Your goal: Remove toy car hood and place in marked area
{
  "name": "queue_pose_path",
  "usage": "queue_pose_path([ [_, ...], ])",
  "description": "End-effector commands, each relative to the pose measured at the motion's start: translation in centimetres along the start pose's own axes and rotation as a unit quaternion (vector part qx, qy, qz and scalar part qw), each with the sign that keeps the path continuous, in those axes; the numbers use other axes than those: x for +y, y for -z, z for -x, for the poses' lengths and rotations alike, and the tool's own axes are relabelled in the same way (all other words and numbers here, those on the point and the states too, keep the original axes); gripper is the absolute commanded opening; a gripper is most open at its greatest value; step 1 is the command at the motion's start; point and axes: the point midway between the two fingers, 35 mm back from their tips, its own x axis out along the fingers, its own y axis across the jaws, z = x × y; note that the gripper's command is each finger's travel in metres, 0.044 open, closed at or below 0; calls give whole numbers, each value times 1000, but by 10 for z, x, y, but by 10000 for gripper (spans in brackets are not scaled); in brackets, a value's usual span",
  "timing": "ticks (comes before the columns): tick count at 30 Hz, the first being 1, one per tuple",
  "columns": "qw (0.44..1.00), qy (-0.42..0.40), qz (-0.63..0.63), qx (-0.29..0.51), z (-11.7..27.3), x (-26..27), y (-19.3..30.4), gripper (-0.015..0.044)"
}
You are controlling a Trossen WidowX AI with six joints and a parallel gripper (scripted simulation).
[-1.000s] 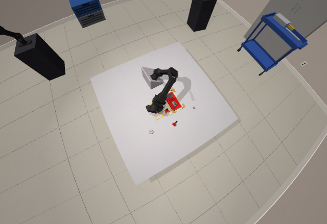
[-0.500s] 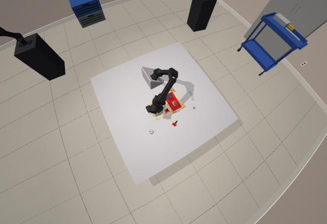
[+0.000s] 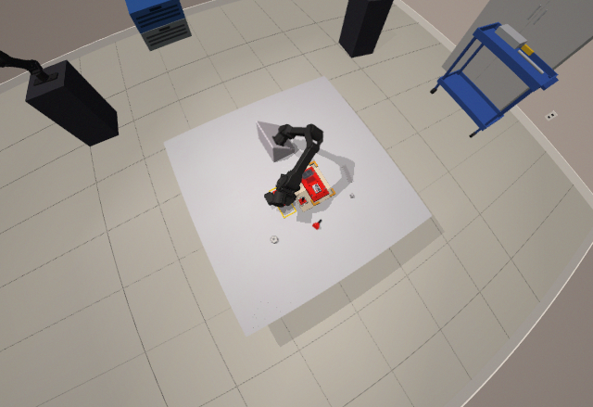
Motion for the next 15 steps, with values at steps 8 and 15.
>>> queue_pose_path([
  [8, 1000, -2, -2, -1, -7, 1, 0, 0],
  [15, 1000, -2, -2, -1, -11, 1, -1, 0],
])
